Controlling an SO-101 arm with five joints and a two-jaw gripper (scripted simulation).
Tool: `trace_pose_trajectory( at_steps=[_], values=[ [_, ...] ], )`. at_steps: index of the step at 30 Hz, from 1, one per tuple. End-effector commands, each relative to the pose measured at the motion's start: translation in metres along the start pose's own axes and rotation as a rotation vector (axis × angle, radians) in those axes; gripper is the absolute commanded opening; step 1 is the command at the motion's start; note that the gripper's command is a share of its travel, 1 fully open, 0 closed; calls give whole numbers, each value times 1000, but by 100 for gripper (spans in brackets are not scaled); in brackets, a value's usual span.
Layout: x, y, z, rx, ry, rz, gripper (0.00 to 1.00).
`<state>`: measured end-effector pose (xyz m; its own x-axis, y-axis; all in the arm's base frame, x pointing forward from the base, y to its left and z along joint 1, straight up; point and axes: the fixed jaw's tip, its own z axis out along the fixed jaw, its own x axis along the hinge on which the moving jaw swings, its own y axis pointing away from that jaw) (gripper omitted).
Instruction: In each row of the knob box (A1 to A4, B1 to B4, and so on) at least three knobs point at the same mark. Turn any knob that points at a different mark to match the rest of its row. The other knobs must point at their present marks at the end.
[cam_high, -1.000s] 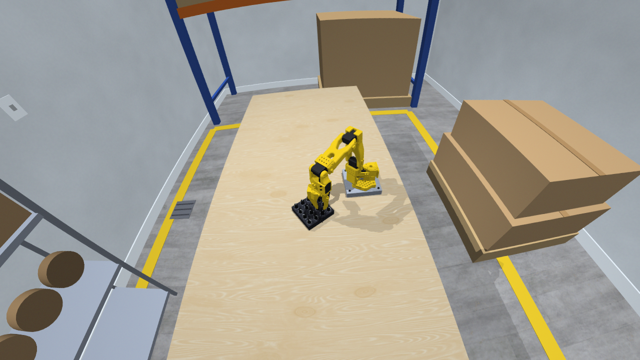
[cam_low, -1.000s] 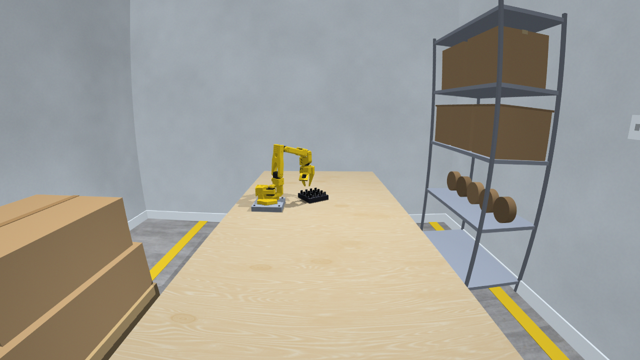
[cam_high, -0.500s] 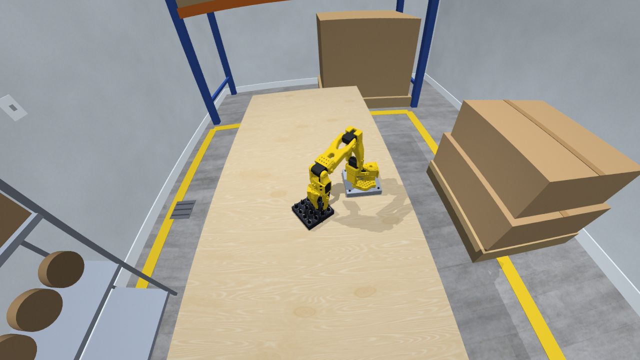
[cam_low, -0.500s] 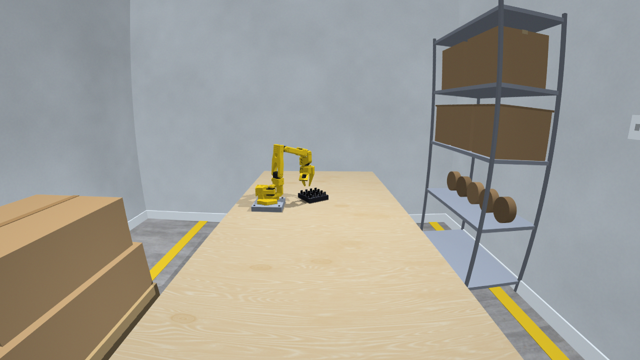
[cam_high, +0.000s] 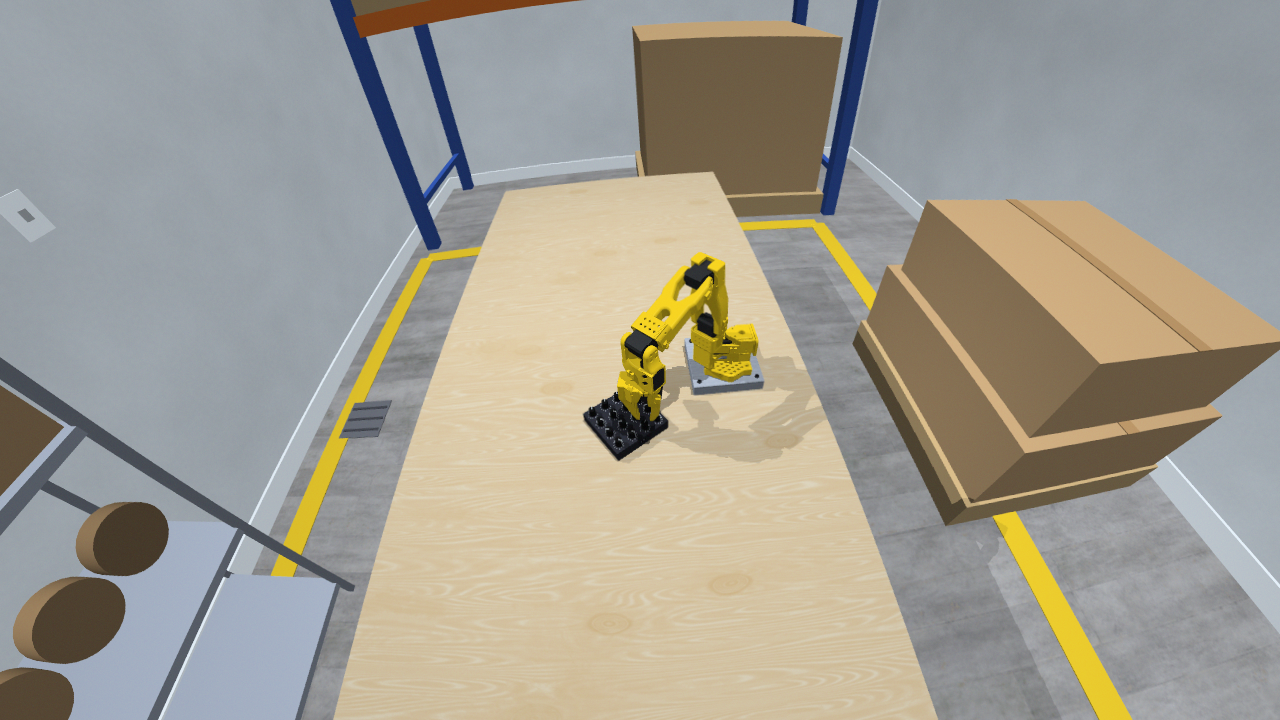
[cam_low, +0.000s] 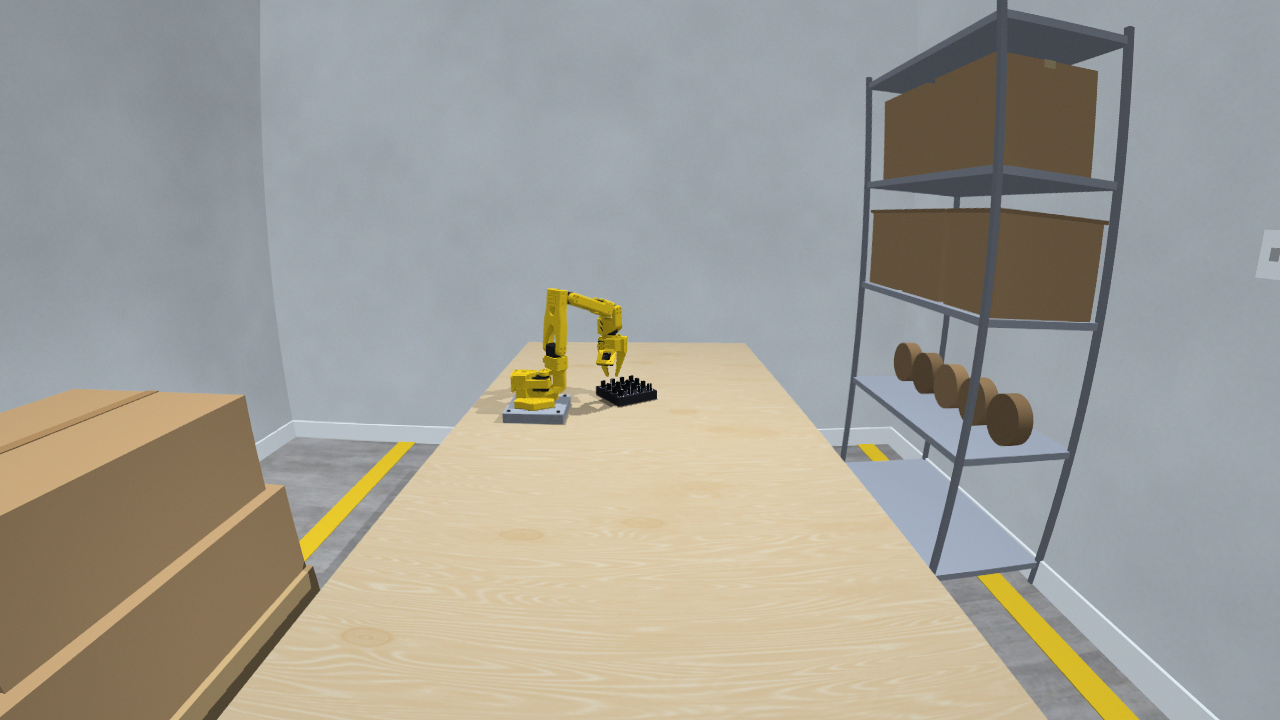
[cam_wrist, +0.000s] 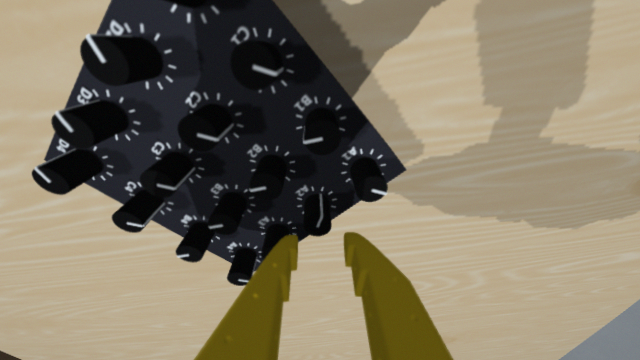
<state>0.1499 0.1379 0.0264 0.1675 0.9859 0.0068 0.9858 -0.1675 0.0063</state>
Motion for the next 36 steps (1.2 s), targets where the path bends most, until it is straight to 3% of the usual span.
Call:
trace_pose_trajectory(
  at_steps=[1, 36],
  values=[
    [-1, -3, 3, 7, -8, -8, 10],
    [0, -2, 0, 7, -8, -8, 10]
  ],
)
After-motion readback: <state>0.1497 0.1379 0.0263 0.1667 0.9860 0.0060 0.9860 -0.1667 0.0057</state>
